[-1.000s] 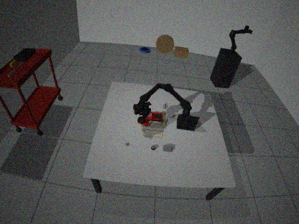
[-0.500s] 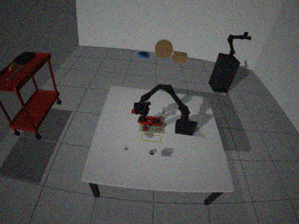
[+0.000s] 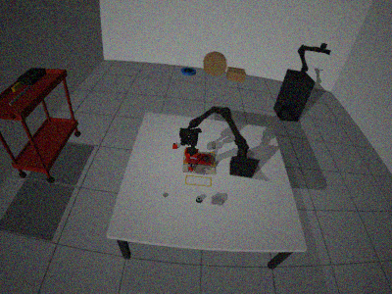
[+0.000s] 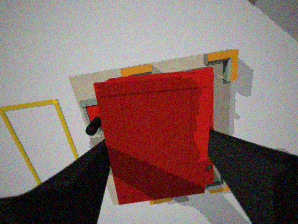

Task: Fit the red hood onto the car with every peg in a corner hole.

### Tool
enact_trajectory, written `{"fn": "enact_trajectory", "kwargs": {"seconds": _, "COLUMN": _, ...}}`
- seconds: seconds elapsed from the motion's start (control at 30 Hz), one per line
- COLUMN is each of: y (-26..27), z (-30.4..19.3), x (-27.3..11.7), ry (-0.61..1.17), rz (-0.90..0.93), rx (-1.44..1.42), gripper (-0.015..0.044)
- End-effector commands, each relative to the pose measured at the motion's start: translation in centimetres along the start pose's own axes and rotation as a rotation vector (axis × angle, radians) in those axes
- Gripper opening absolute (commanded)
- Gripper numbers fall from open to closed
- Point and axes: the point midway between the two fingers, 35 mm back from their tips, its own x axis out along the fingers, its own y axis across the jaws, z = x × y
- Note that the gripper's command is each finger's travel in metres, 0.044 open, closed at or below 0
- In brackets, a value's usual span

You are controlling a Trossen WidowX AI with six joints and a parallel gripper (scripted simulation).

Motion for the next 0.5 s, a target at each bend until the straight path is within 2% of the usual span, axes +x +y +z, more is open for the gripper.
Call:
{"fn": "enact_trajectory", "kwargs": {"seconds": 0.0, "y": -1.4, "z": -0.8, "x": 0.2, "ry": 0.004, "rz": -0.008, "rx": -0.035, "gripper": 0.0000}}
{"fn": "enact_trajectory", "kwargs": {"seconds": 0.23, "y": -3.7, "z": -2.1, "x": 0.4, "ry": 0.007, "rz": -0.013, "rx": -0.087, "gripper": 0.0000}}
{"fn": "enact_trajectory", "kwargs": {"seconds": 0.47, "y": -3.6, "z": -1.9, "x": 1.2, "ry": 0.007, "rz": -0.013, "rx": -0.088, "gripper": 0.0000}}
